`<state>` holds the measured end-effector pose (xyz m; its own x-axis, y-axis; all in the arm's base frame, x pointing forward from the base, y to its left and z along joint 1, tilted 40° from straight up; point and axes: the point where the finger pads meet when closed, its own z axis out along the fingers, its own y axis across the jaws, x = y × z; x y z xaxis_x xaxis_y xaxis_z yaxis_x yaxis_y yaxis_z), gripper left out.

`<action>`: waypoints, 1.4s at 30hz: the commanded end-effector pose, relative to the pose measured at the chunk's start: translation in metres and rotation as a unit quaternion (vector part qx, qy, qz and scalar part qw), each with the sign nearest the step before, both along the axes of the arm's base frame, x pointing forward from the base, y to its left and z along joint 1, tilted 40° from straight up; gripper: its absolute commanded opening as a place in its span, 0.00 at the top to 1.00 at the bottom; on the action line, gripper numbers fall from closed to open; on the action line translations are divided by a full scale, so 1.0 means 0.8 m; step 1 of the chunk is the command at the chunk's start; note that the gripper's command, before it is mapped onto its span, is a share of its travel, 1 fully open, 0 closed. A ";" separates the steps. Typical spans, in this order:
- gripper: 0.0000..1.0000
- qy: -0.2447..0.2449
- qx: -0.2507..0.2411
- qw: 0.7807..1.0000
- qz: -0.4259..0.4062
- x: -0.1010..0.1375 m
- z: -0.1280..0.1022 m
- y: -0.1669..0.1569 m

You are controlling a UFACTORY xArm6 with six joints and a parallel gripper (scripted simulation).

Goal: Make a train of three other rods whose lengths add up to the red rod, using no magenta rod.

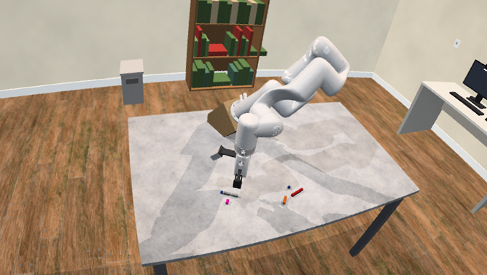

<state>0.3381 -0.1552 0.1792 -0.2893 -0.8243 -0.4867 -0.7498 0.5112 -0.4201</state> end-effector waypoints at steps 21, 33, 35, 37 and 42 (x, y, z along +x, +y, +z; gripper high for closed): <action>0.00 -0.001 -0.001 1.000 0.000 -0.006 0.009 -0.003; 0.00 -0.001 -0.001 1.000 0.000 -0.041 0.054 -0.018; 0.00 -0.001 -0.001 1.000 0.000 -0.048 0.064 -0.021; 0.00 -0.001 -0.001 1.000 0.000 -0.054 0.072 -0.023; 0.00 -0.001 -0.001 1.000 0.000 -0.063 0.083 -0.027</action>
<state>0.2945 -0.1741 0.2364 -0.2914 -0.8251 -0.4840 -0.7485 0.5117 -0.4217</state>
